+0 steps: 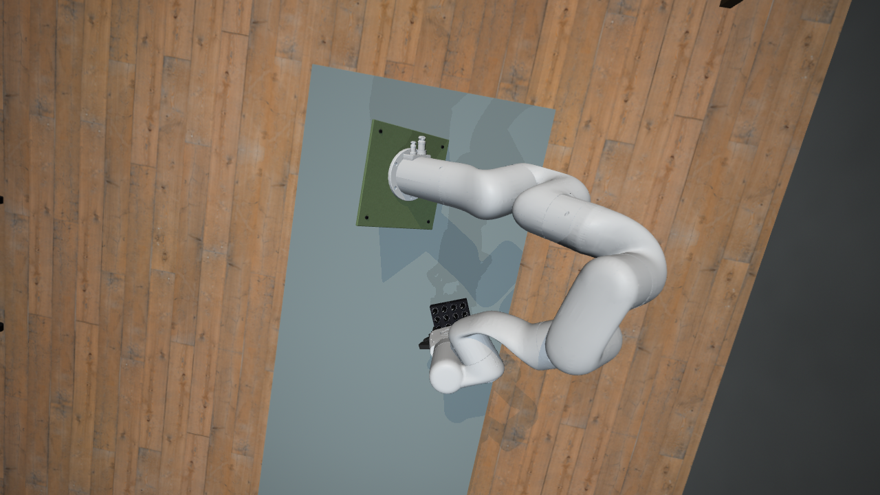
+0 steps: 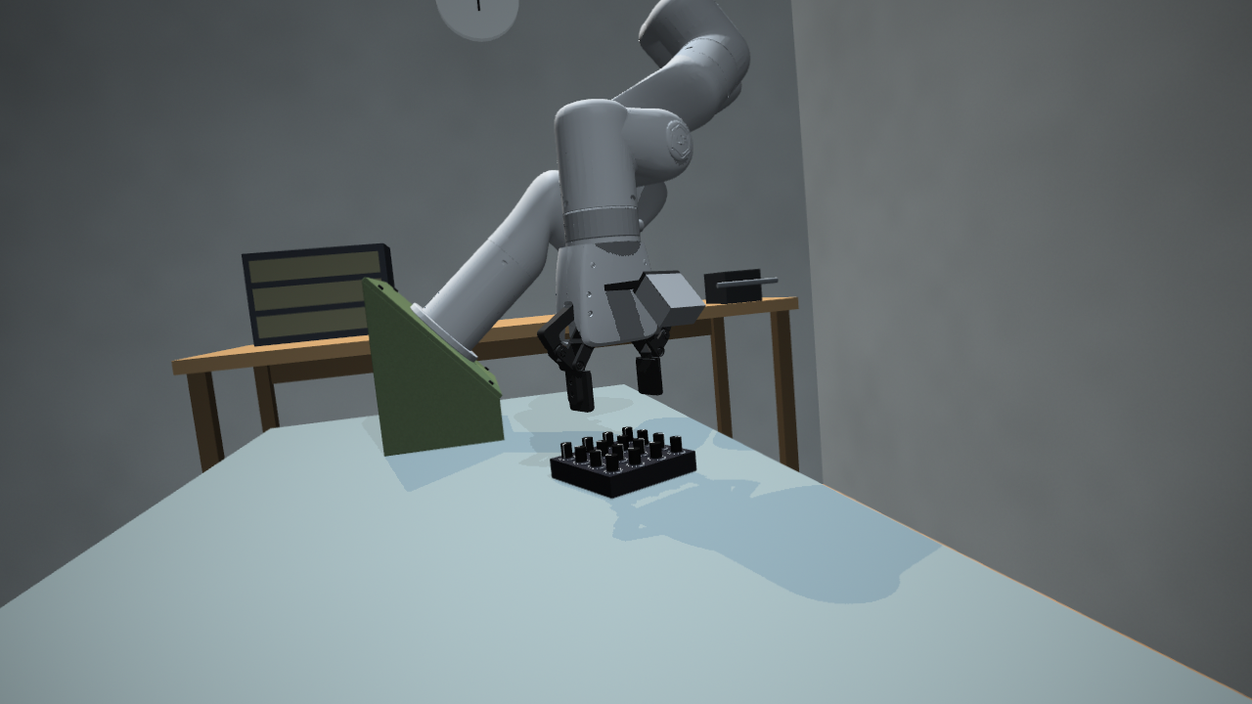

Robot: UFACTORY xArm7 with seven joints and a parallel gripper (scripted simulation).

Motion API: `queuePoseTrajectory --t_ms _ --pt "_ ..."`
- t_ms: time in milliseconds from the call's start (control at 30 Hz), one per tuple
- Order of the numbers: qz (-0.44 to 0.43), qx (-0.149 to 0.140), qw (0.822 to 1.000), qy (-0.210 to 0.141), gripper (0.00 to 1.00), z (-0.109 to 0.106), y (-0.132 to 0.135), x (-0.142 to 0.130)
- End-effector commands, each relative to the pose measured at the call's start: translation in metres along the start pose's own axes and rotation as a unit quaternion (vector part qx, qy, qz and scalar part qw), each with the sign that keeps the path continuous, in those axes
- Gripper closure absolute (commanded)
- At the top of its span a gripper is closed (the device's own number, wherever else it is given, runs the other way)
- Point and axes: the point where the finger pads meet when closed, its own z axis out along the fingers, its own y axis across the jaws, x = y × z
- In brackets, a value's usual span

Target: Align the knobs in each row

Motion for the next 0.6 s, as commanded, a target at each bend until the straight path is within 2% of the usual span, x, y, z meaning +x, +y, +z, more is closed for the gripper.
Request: queuePoseTrajectory --t_ms 0,567 --pt "0.001 -0.001 1.000 0.001 0.00 -0.001 0.001 -0.002" --pt "0.001 -0.001 1.000 0.001 0.00 -0.001 -0.002 -0.030"
